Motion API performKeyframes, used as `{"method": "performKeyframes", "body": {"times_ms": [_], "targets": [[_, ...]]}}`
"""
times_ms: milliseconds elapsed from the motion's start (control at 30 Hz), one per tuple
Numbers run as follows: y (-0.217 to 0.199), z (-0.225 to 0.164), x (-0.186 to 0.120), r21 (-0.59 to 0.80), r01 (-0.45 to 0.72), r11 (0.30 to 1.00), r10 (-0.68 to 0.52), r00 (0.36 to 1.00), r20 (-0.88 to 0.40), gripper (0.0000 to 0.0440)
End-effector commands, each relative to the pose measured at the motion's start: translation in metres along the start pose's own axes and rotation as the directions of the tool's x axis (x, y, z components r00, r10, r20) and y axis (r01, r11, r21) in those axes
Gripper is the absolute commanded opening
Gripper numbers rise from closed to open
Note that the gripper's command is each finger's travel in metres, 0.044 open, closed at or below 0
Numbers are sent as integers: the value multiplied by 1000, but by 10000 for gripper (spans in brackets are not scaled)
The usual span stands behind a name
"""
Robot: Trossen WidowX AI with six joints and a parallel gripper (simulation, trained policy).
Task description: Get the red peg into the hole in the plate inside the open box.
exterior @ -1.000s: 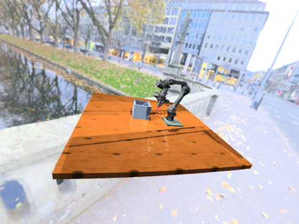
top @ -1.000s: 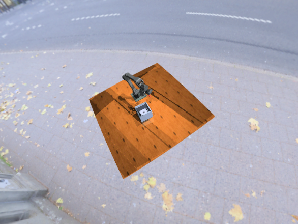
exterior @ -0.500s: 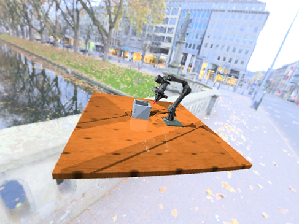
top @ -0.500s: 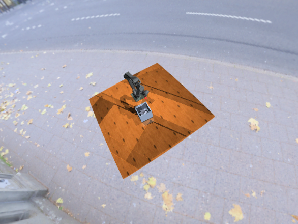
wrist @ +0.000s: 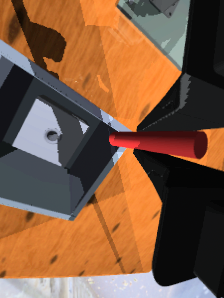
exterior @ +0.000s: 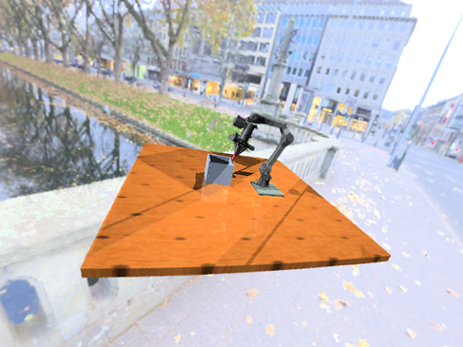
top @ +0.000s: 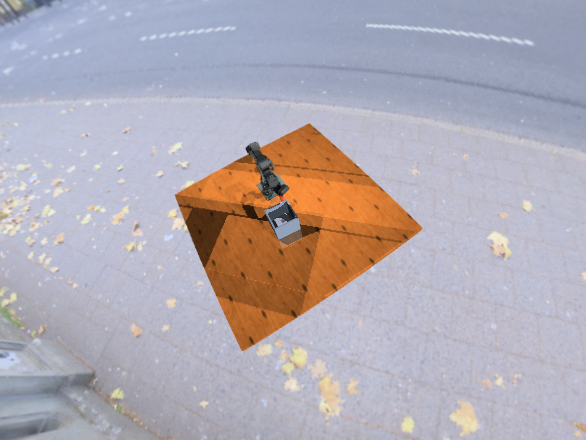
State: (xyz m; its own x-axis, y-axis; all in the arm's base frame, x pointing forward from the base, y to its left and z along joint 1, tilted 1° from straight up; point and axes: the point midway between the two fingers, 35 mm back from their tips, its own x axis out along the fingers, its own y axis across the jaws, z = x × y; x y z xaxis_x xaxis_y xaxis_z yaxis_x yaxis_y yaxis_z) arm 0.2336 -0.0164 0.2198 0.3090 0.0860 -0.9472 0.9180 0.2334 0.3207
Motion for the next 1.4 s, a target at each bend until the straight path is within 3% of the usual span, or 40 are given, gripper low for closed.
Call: {"method": "performKeyframes", "body": {"times_ms": [0, 700, 1367], "targets": [[2, 14, 3, 12, 17, 1000, -18, 1000, 9, 0], [5, 64, 44, 40, 81, 996, -80, 997, -21, 0], [13, 73, 96, -30, 78, 996, -81, 991, -102, 3]]}}
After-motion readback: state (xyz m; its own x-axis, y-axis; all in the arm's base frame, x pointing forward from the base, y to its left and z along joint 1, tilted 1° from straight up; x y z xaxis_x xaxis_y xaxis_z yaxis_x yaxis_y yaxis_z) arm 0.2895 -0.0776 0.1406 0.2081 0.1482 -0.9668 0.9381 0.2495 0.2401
